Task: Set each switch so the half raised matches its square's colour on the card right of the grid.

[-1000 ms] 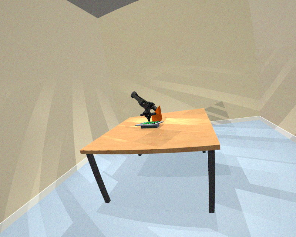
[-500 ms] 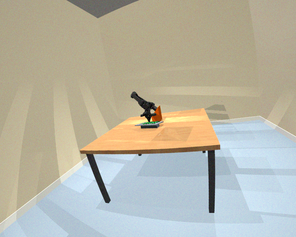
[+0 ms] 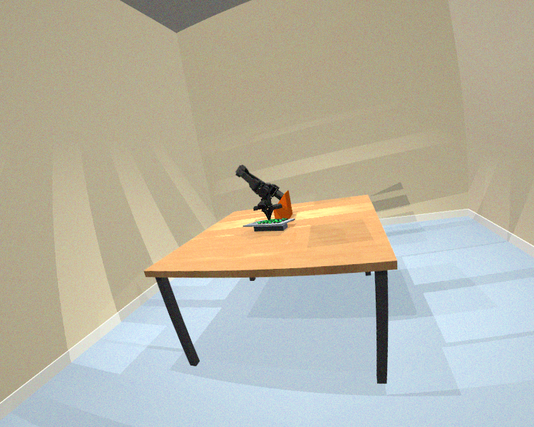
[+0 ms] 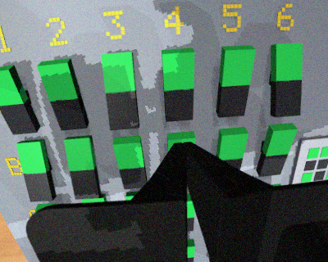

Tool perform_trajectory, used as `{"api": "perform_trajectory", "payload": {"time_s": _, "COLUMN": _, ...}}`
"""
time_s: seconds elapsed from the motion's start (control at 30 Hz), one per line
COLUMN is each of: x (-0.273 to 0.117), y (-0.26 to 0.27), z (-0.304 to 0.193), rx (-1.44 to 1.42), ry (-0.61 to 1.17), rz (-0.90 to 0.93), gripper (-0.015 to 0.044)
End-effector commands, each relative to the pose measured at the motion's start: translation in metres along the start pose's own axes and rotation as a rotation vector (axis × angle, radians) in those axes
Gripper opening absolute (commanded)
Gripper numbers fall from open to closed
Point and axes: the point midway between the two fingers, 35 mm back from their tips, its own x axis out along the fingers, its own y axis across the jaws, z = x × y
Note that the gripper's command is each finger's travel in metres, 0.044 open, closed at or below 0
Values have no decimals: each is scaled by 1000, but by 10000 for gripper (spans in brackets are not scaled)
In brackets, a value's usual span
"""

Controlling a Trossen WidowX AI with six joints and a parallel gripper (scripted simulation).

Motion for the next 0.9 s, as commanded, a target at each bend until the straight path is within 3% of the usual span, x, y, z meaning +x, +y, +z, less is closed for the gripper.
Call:
{"api": "perform_trajectory", "payload": {"time_s": 0.0, "x": 1, "y": 0, "z": -1, "rx": -6, "ry": 1, "rz": -1, "gripper": 0}}
{"api": "perform_trajectory", "payload": {"time_s": 0.87, "x": 4, "y": 0, "z": -1, "rx": -6, "ry": 1, "rz": -1, "gripper": 0}}
